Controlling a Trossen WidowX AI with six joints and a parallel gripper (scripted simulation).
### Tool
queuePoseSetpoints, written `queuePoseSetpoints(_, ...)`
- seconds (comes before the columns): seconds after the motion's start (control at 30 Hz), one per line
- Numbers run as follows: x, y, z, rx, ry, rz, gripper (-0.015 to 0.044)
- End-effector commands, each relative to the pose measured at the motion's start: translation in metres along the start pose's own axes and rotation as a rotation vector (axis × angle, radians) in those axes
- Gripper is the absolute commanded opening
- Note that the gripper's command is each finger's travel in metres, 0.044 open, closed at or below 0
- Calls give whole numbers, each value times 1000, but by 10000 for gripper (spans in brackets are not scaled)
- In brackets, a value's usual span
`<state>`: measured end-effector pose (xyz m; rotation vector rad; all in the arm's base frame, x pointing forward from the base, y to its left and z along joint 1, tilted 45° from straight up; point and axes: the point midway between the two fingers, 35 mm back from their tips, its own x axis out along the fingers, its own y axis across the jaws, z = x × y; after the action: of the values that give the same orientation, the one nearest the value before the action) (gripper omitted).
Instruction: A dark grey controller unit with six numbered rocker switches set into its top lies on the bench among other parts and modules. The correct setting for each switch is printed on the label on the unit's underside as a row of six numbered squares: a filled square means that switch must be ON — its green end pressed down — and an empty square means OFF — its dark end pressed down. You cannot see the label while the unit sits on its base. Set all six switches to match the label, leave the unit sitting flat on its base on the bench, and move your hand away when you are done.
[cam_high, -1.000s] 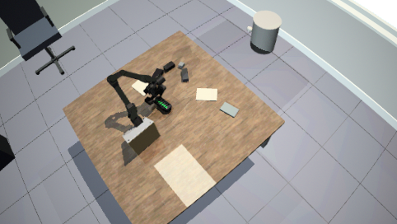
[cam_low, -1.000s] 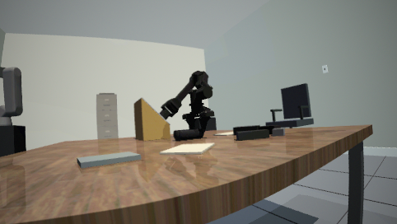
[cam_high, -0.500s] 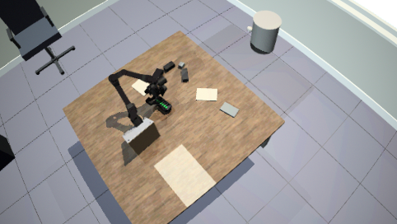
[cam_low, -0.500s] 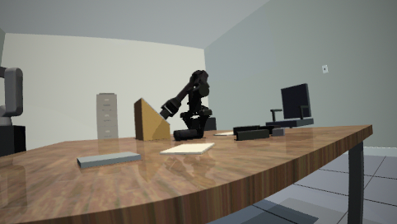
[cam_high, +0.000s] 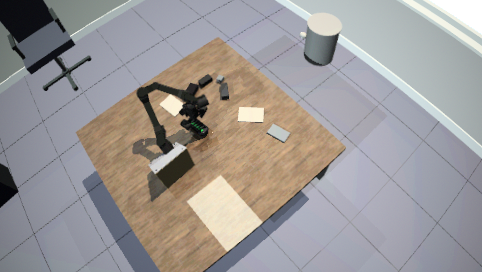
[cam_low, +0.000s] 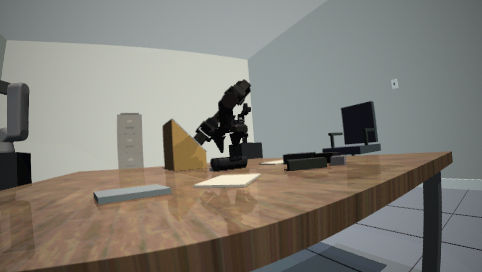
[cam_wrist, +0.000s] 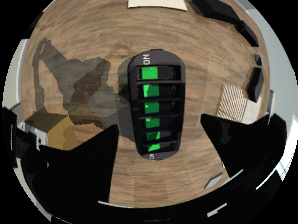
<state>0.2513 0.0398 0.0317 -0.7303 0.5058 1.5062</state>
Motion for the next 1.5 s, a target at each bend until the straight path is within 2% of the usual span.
queuePoseSetpoints(0.0, -2, -2, -1, -9, 5, -4, 440)
queuePoseSetpoints(0.23, -3, -2, -3, -7, 6, -4, 440)
queuePoseSetpoints(0.43, -24, 1, -50, 40, 16, -3, 440)
queuePoseSetpoints(0.63, -26, 2, -56, 45, 16, -3, 440)
queuePoseSetpoints(1.47, 13, 0, -57, 46, 16, -3, 440)
